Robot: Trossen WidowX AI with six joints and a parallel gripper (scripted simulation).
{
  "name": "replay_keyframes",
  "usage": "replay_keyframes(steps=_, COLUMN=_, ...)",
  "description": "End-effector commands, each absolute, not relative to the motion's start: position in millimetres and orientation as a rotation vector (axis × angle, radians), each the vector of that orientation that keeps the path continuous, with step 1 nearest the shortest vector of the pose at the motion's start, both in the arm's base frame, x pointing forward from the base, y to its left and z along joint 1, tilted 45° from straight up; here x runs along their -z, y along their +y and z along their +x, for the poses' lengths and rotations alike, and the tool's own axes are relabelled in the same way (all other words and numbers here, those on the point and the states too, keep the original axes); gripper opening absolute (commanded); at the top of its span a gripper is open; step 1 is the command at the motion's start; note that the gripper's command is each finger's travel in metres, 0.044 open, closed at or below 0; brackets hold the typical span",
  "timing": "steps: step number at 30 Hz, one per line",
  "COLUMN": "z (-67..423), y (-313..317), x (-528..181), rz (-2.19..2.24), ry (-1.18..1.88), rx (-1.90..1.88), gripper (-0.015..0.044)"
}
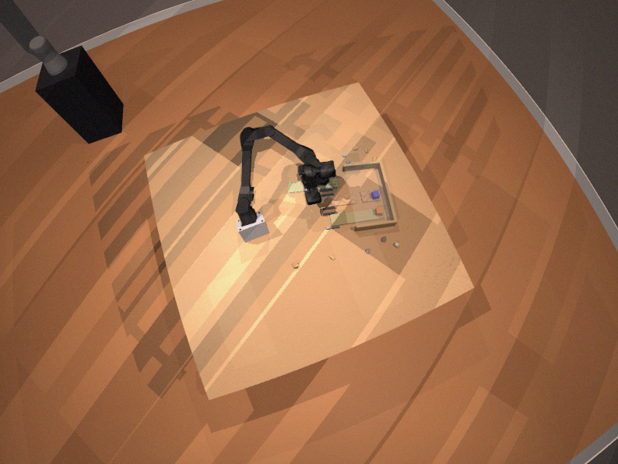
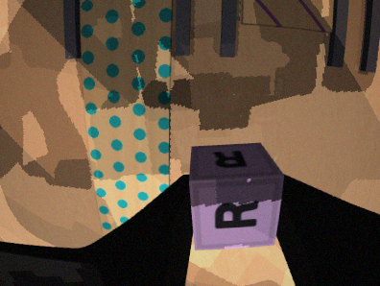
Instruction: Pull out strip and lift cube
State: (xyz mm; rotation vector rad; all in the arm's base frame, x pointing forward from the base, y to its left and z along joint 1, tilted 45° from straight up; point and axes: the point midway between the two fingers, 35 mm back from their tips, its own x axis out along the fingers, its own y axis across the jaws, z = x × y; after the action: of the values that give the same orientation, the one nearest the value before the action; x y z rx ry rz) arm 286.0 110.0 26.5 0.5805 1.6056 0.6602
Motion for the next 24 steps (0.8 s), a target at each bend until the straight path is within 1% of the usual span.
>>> replay_keyframes(steps=1, z=284, y=102, x=-31, rz=0.573, ry=1.600, rx=-0.658, gripper=0.0000)
replay_keyframes(steps=6, z=287, y=84, x=-50, rz=0.573, ry=1.600, rx=-0.658, gripper=0.0000)
replay_keyframes(steps=24, z=287, y=83, x=-51, rz=0.573, ry=1.600, rx=-0.658, gripper=0.0000)
